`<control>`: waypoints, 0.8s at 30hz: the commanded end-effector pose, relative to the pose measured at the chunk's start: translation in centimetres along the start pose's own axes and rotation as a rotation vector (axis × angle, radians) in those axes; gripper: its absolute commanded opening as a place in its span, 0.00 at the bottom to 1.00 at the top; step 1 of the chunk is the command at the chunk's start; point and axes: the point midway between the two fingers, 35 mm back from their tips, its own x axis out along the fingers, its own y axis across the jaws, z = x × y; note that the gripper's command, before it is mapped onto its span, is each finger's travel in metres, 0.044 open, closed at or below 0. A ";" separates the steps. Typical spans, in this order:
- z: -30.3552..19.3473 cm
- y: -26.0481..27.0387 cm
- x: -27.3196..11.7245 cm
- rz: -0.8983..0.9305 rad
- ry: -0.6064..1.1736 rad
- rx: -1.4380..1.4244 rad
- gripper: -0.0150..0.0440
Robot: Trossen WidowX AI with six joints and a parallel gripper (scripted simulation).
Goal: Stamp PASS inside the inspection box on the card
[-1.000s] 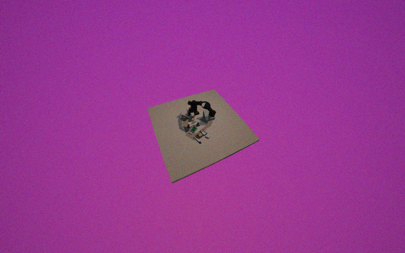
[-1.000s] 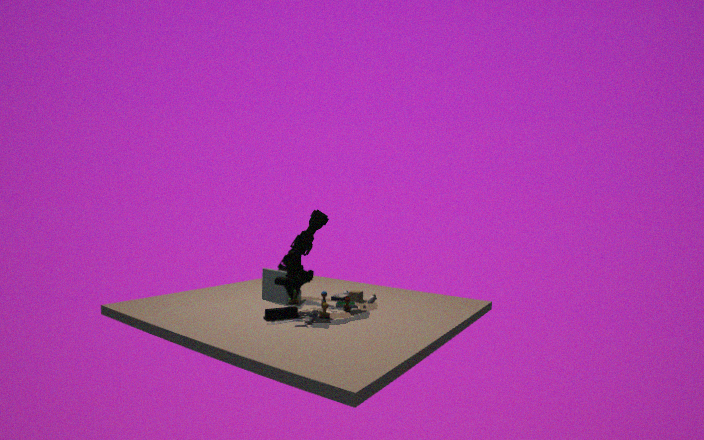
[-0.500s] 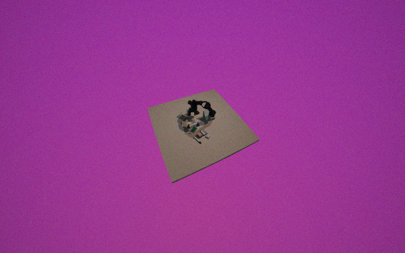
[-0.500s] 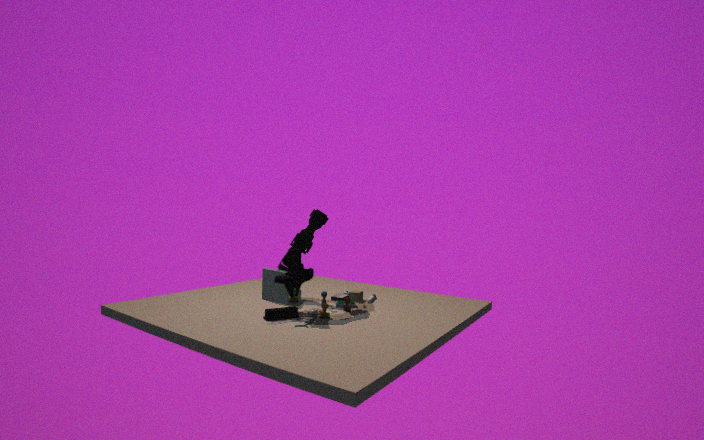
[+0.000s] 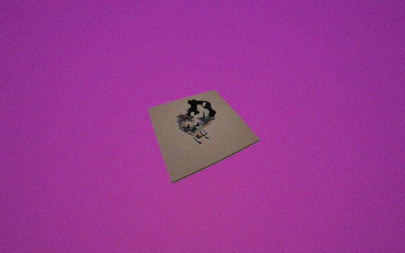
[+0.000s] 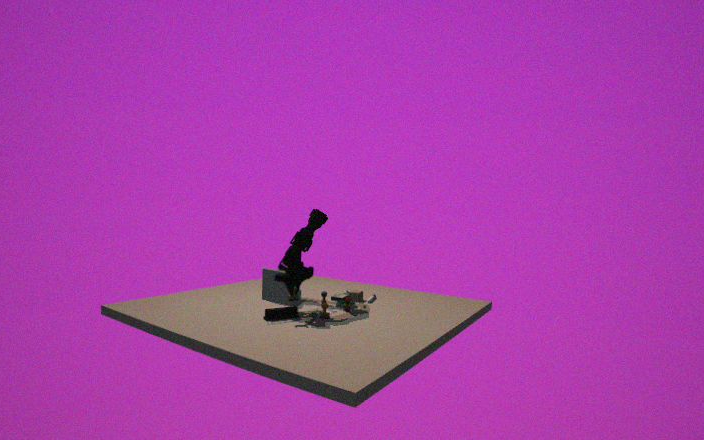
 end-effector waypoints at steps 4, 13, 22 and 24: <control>0.0 0.0 -0.5 -0.003 0.001 -0.003 0.25; -0.1 0.0 -0.9 -0.002 0.001 -0.003 0.25; -0.1 0.0 -1.4 -0.002 0.001 -0.003 0.25; -0.1 0.0 -1.5 -0.002 0.001 -0.003 0.25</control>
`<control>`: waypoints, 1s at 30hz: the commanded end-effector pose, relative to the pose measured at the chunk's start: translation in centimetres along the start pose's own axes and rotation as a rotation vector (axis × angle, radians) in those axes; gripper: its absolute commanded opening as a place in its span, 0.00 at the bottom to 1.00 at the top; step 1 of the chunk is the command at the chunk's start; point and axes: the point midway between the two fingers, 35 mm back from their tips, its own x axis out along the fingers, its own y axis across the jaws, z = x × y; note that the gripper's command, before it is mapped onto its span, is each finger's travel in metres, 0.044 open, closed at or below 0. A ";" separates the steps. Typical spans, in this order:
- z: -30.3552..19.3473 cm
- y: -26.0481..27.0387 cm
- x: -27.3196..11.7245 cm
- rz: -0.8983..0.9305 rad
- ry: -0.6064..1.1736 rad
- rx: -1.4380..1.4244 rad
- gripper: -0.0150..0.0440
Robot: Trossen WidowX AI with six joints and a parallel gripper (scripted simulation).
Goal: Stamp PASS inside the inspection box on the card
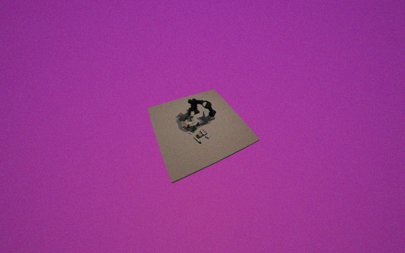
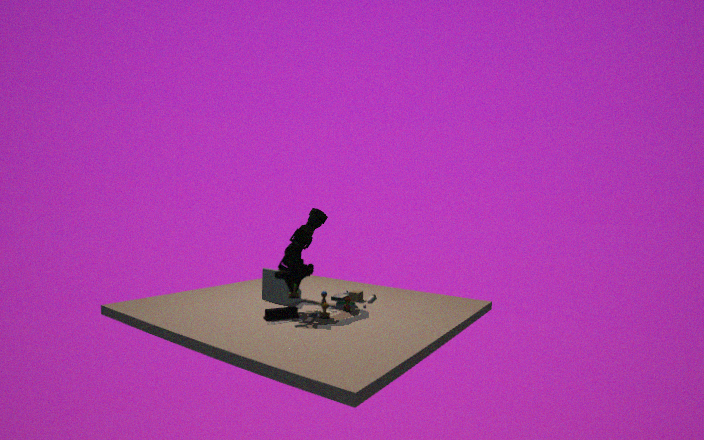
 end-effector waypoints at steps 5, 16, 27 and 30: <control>-0.1 0.0 -0.5 -0.002 0.001 -0.003 0.25; 0.7 0.5 -1.1 -0.009 0.001 -0.001 0.25; 5.9 5.6 -1.8 -0.040 -0.004 0.007 0.25; 7.2 7.4 -1.8 -0.042 -0.006 0.008 0.25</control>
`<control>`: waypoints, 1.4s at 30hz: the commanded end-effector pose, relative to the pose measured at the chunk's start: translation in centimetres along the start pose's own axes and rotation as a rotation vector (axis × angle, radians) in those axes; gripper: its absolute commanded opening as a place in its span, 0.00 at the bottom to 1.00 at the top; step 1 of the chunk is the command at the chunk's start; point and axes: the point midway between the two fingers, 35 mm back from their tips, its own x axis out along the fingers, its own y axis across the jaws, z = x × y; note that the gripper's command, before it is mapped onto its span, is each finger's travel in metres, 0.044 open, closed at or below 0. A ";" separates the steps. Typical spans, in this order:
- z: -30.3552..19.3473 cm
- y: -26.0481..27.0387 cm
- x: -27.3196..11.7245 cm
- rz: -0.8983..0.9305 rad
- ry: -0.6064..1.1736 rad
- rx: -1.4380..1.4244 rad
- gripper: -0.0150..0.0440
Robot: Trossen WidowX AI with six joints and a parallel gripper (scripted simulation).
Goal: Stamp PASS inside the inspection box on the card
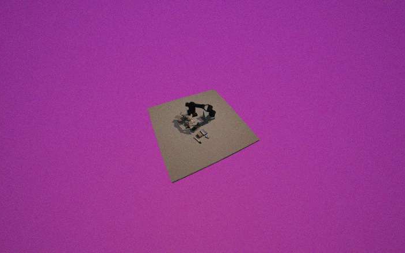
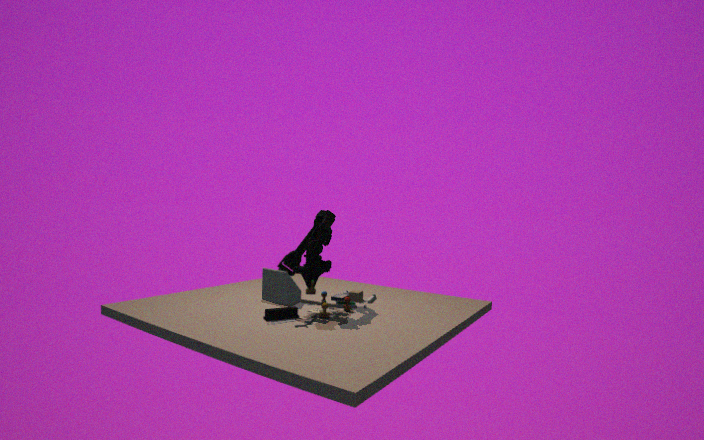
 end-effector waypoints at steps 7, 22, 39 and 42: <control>4.1 6.7 -0.3 0.001 -0.009 -0.002 0.25; 6.5 17.6 -0.1 0.050 -0.002 -0.013 0.25; 6.5 17.8 0.5 0.050 -0.002 -0.014 0.25; 6.6 17.8 0.7 0.050 -0.002 -0.014 0.25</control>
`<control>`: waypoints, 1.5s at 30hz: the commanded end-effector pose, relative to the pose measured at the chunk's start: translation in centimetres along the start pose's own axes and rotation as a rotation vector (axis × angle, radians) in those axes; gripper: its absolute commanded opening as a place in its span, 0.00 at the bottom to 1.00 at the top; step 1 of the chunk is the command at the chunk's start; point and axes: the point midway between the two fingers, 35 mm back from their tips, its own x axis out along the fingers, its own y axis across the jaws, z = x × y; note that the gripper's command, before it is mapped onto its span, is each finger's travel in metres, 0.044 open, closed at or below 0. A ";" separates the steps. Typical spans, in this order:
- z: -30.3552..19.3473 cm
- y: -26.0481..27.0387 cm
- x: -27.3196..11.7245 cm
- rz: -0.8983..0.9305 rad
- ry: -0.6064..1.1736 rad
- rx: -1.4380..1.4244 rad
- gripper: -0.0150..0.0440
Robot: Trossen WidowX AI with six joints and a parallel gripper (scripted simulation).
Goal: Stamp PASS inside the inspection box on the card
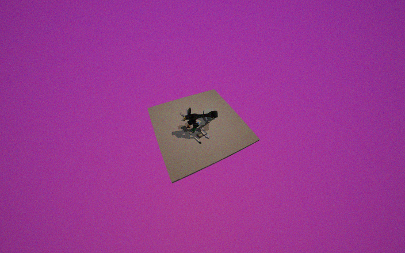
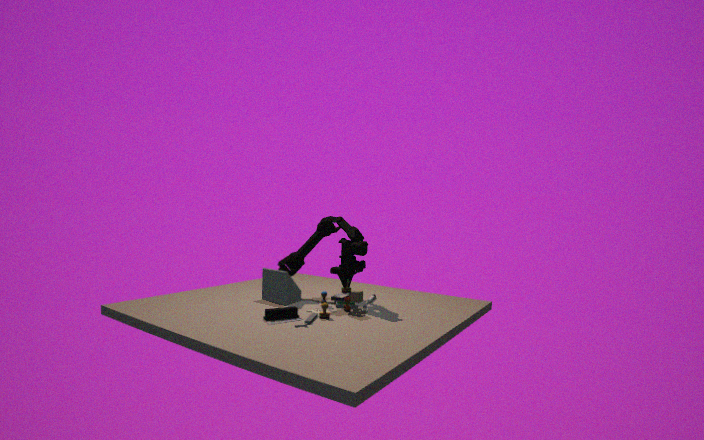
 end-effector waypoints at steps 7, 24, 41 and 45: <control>0.0 0.1 0.8 0.004 0.001 0.002 0.25; 0.0 0.1 1.9 0.004 0.001 0.002 0.25; 0.0 0.1 3.1 0.005 0.001 0.001 0.25; 0.0 0.1 3.3 0.005 0.001 0.001 0.25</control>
